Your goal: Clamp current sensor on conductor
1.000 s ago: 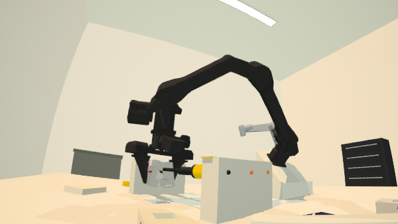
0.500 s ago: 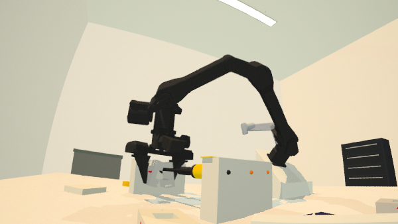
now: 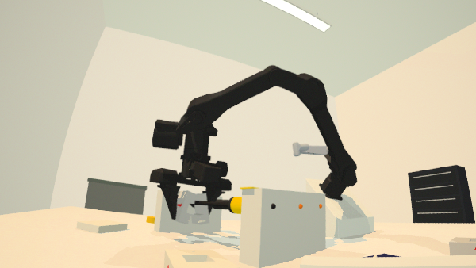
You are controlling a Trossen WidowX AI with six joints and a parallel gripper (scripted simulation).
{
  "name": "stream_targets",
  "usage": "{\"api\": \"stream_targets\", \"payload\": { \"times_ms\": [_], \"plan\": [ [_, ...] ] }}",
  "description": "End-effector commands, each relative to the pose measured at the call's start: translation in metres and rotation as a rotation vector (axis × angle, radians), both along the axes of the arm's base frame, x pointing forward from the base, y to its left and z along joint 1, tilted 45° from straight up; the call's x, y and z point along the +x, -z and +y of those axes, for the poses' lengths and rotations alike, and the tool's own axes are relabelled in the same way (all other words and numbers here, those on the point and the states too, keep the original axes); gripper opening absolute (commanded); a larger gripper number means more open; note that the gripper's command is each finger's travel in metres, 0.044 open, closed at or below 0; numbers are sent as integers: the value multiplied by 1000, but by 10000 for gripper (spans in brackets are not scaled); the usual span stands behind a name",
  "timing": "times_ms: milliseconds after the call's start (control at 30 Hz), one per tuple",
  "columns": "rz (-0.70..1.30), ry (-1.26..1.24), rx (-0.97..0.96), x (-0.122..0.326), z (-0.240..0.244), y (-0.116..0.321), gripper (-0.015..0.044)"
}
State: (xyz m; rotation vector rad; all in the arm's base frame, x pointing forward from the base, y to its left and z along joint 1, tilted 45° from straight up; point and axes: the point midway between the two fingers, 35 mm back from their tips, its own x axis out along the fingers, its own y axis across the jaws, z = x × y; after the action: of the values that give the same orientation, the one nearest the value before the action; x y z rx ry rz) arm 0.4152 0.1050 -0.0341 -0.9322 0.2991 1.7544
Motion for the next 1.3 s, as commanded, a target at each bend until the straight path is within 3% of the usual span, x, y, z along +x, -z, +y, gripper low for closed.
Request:
{"api": "stream_targets", "payload": {
  "times_ms": [0,733,1267],
  "plan": [
    [2,4,-2,2,-6,-4,0],
    [16,7,2,1,-10,-9,0],
    [16,6,2,1,-12,-10,420]
  ]
}}
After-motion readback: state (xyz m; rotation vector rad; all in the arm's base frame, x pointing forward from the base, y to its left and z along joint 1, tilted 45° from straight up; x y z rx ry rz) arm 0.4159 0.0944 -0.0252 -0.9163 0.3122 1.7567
